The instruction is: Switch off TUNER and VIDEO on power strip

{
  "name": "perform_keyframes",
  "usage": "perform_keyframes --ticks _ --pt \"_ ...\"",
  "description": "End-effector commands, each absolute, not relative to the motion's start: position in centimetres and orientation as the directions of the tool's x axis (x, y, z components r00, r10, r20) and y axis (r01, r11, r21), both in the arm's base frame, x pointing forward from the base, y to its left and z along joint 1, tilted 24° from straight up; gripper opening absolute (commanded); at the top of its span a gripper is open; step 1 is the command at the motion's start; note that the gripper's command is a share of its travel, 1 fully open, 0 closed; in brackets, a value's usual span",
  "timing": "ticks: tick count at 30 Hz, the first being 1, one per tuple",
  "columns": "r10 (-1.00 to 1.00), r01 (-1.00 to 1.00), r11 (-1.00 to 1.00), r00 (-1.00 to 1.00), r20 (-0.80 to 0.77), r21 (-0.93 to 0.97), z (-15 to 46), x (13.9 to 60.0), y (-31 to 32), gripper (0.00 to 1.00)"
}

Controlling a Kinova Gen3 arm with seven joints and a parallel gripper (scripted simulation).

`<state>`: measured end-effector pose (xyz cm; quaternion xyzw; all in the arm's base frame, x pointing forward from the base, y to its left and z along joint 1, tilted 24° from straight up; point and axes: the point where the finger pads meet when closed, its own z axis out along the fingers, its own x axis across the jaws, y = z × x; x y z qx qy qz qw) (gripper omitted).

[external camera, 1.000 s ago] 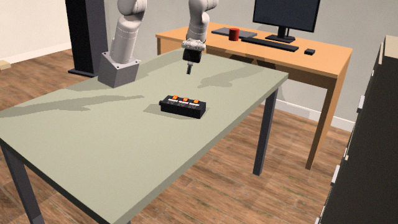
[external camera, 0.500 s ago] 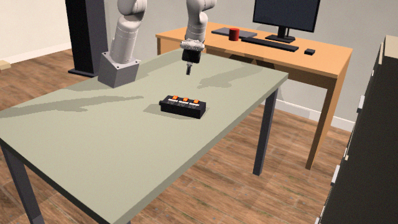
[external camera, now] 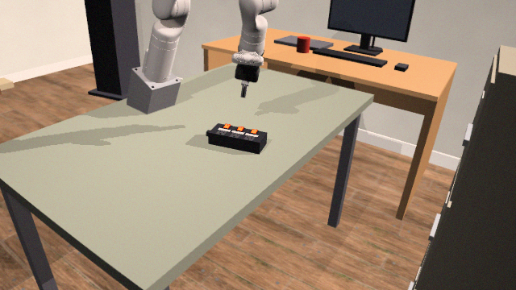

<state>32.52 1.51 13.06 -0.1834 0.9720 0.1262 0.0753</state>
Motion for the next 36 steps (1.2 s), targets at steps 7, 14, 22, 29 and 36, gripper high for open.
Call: perform_keyframes --ticks 7,14,22,29,36 --pt "-0.325 -0.369 0.905 -0.921 -0.214 0.214 13.2 32.6 0.9 0.0" --pt "-0.323 -0.368 0.905 -0.921 -0.219 0.213 13.2 32.6 0.7 0.0" --pt "-0.321 -0.367 0.906 -0.92 -0.224 0.211 13.2 32.6 0.5 0.0" --pt "-0.317 -0.366 0.907 -0.919 -0.235 0.208 13.3 32.7 0.1 0.0" --pt "-0.316 -0.366 0.908 -0.918 -0.239 0.206 13.3 32.6 -0.1 0.0"
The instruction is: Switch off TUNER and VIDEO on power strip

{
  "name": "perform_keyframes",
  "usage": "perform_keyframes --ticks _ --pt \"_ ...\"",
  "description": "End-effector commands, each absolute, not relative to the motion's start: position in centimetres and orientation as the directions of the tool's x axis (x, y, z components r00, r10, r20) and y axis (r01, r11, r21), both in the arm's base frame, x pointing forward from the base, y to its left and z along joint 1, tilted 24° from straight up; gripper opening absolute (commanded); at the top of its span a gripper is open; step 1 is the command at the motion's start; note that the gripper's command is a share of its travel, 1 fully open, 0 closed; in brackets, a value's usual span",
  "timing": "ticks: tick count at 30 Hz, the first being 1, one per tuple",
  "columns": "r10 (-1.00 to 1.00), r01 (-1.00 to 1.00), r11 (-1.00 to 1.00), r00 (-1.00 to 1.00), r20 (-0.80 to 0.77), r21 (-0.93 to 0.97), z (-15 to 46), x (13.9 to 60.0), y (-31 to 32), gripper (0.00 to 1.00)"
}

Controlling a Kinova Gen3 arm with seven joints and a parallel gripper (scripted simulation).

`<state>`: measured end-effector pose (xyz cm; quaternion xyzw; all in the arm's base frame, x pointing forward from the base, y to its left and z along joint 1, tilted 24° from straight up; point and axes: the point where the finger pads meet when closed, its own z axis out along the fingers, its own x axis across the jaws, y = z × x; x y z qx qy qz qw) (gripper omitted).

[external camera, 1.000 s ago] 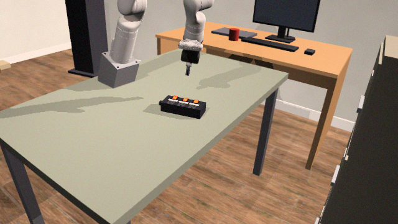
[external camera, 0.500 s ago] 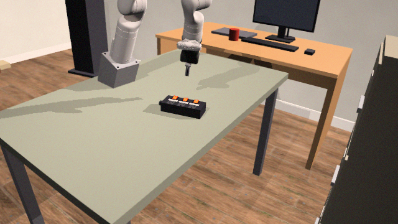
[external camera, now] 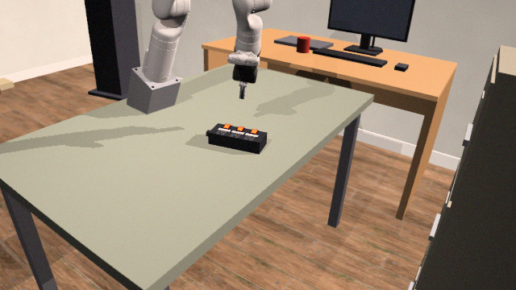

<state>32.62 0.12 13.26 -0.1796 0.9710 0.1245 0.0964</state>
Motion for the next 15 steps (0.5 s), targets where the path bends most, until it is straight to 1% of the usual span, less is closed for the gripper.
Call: perform_keyframes --ticks 1,15 --pt "-0.316 -0.365 0.908 -0.919 -0.238 0.207 13.29 32.64 -0.07 0.0" --pt "-0.311 -0.364 0.909 -0.917 -0.251 0.202 13.39 32.66 -0.52 0.0"
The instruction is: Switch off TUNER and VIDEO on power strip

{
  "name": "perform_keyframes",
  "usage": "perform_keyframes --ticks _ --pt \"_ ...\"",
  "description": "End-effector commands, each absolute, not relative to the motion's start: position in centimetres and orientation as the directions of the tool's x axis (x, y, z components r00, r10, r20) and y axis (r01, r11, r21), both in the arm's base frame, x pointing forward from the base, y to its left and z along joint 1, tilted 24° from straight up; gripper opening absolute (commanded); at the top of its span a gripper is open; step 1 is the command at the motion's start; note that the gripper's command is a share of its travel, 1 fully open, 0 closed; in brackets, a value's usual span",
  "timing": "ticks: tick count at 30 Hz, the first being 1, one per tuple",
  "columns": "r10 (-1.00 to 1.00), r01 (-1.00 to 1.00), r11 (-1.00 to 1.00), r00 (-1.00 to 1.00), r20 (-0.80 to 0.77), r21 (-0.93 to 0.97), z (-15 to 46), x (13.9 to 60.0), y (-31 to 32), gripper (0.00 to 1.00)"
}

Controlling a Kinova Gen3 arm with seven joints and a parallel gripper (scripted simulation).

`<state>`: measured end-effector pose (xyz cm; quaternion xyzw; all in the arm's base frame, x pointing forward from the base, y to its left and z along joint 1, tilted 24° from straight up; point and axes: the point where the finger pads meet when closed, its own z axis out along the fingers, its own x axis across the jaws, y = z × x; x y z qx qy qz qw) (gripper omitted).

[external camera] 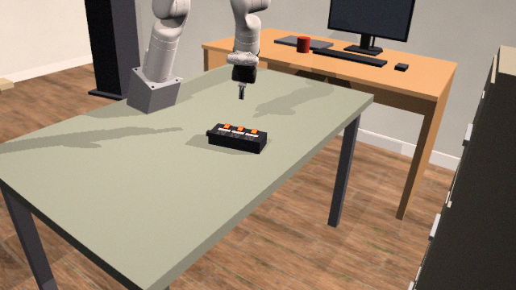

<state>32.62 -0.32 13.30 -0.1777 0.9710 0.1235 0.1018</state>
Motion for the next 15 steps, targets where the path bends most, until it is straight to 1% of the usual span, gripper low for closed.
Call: perform_keyframes --ticks 1,15 --pt "-0.312 -0.364 0.909 -0.917 -0.25 0.202 13.37 32.66 -0.52 0.0" --pt "-0.309 -0.363 0.91 -0.916 -0.256 0.2 13.37 32.65 -0.77 0.0"
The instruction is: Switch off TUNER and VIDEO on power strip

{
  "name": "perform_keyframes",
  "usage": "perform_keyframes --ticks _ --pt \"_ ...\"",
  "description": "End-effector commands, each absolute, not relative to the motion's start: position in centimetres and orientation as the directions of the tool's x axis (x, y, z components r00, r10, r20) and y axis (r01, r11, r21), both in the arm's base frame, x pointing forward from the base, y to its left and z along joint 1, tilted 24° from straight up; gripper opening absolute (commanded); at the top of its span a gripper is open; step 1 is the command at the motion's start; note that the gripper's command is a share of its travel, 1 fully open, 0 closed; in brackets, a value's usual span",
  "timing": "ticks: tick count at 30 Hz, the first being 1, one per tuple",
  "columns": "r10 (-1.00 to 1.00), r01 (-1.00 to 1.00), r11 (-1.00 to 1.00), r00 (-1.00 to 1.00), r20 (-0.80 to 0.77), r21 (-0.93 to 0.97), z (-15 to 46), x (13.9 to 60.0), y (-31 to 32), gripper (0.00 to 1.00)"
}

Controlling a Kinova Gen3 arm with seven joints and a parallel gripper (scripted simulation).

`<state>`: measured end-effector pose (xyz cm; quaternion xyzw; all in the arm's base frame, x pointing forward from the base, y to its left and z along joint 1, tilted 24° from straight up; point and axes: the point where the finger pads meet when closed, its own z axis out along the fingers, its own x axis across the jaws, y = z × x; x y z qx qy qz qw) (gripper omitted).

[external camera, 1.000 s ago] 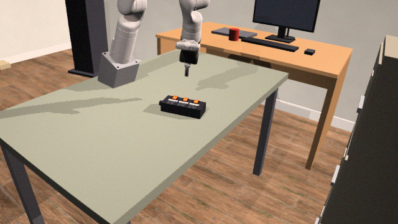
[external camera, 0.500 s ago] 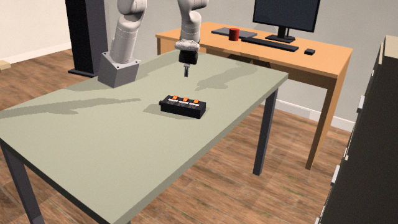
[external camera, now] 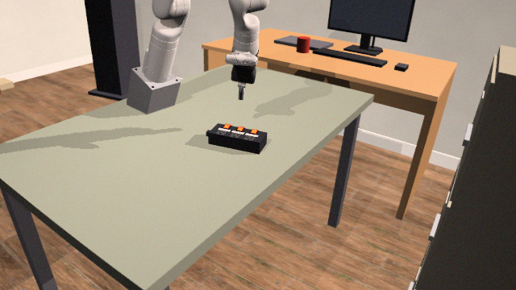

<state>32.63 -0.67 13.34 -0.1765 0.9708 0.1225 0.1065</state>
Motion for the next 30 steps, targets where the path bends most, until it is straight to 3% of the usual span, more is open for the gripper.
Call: perform_keyframes --ticks 1,30 --pt "-0.308 -0.363 0.91 -0.915 -0.259 0.199 13.42 32.66 -0.87 0.0" --pt "-0.304 -0.361 0.912 -0.914 -0.269 0.194 13.44 32.64 -1.34 0.0"
